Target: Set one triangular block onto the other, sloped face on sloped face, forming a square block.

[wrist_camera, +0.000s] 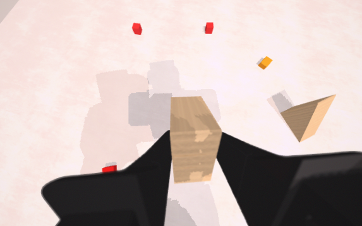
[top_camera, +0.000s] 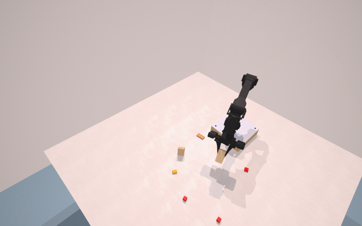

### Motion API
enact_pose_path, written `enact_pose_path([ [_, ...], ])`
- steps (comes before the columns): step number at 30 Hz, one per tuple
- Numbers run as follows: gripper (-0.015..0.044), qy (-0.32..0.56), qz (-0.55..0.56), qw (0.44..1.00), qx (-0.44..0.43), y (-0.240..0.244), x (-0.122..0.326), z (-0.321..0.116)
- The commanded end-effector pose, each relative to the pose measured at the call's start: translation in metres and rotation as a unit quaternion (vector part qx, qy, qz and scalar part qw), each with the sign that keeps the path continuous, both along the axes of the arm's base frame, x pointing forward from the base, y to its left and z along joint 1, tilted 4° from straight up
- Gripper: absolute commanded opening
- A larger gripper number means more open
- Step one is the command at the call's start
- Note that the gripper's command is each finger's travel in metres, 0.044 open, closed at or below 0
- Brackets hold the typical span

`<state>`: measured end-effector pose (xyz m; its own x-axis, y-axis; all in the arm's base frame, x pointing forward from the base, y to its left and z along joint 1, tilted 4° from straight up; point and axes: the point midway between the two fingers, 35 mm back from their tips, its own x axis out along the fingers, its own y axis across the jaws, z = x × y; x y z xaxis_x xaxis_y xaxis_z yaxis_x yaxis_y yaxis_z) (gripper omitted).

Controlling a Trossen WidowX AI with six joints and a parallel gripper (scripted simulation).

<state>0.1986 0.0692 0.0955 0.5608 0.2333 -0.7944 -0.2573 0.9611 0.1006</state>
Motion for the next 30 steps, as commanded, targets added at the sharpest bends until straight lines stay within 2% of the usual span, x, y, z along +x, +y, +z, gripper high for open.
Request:
enact_pose_path([
  [1,0.0,0.024,-0.047,0.998,0.031,0.0004,0.0008,0.0005],
  [15,0.0,0.11,-0.236,0.955,0.142,0.0006,0.0021,0.0017],
  [30,0.0,0.187,-0.435,0.848,0.24,0.0009,0.004,0.0028],
])
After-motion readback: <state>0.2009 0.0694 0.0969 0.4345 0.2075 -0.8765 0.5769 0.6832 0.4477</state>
